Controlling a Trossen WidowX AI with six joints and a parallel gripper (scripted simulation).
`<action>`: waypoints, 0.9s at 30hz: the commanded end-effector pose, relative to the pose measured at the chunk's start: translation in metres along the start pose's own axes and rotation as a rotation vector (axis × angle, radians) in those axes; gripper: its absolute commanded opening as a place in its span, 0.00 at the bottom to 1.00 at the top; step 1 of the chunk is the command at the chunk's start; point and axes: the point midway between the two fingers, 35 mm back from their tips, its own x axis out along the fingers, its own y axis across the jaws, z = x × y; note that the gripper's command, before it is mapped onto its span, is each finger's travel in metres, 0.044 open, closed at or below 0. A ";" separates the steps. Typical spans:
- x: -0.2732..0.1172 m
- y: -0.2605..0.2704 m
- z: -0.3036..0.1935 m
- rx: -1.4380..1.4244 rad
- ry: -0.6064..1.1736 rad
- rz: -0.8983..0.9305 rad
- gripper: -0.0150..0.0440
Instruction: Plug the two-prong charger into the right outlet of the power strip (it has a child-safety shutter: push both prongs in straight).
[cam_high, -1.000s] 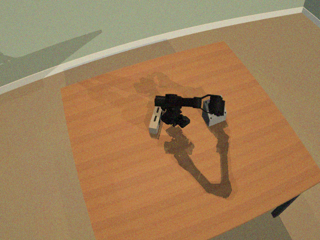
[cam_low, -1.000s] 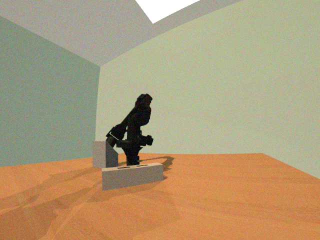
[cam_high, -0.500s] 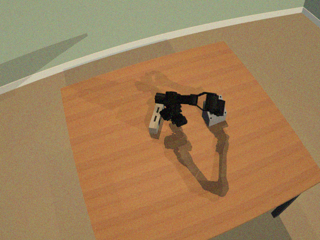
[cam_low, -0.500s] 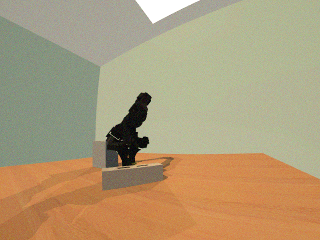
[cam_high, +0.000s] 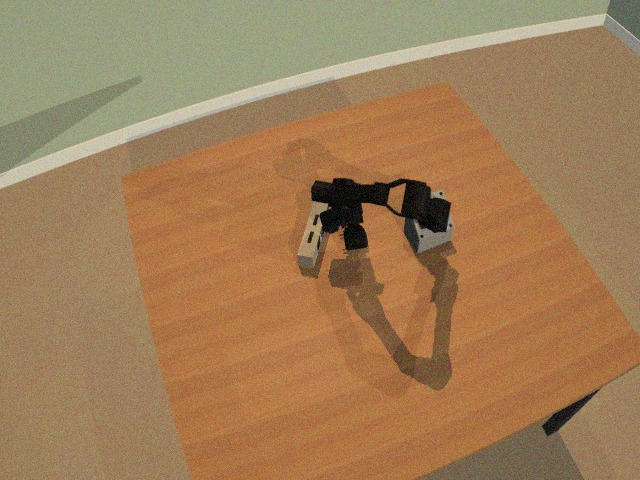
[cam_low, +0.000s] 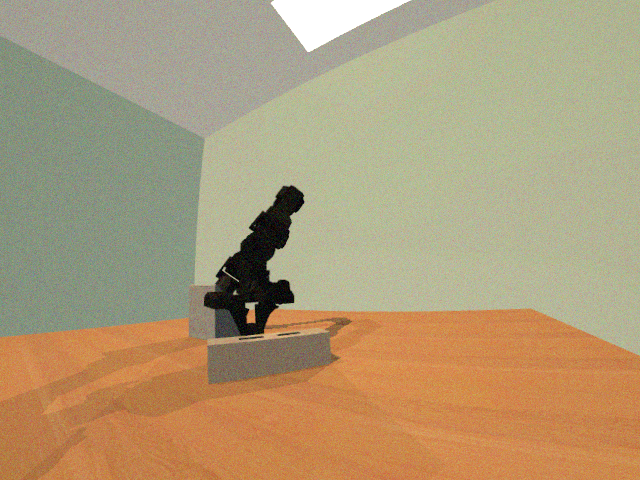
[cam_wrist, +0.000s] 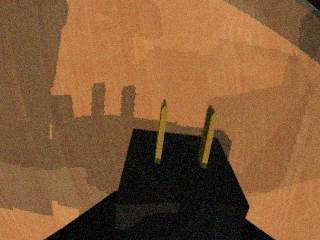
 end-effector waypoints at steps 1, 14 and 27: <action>0.004 -0.006 -0.005 0.089 0.010 0.005 0.25; 0.010 -0.016 -0.008 0.264 0.018 0.017 0.25; 0.009 -0.022 0.005 0.283 0.018 0.018 0.25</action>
